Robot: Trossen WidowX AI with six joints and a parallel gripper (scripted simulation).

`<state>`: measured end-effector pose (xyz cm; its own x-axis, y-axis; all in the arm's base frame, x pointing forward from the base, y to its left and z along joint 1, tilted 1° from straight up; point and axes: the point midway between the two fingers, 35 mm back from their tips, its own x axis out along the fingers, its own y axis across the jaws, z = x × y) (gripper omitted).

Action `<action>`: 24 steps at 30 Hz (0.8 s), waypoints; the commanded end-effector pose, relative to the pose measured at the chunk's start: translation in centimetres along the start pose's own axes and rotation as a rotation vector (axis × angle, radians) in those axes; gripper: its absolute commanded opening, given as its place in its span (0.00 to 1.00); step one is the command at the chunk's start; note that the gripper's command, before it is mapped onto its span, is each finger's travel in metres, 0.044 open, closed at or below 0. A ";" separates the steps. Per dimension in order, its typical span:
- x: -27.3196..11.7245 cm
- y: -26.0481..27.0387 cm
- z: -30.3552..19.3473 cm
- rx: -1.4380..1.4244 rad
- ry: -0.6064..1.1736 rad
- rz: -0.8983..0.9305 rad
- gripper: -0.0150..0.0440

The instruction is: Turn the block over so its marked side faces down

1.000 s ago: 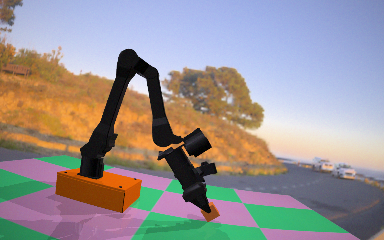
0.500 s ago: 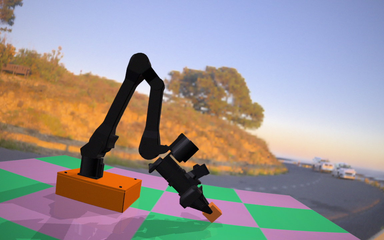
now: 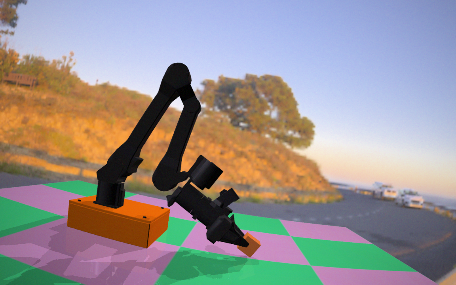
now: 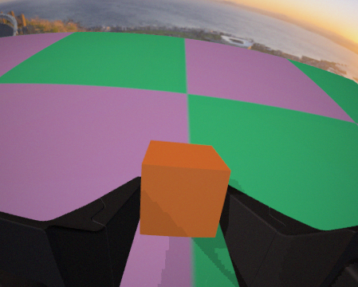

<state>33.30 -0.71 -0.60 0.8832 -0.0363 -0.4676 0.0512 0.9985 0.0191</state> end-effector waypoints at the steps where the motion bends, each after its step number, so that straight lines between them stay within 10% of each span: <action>1: -0.2 -0.1 0.0 0.004 -0.016 -0.005 0.25; 11: -0.2 -0.1 0.0 0.004 -0.016 -0.005 0.25; 24: -0.2 -0.1 0.0 0.004 -0.016 -0.005 0.83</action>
<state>33.18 -0.71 -0.46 0.8909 -0.0371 -0.4527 0.0515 0.9985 0.0194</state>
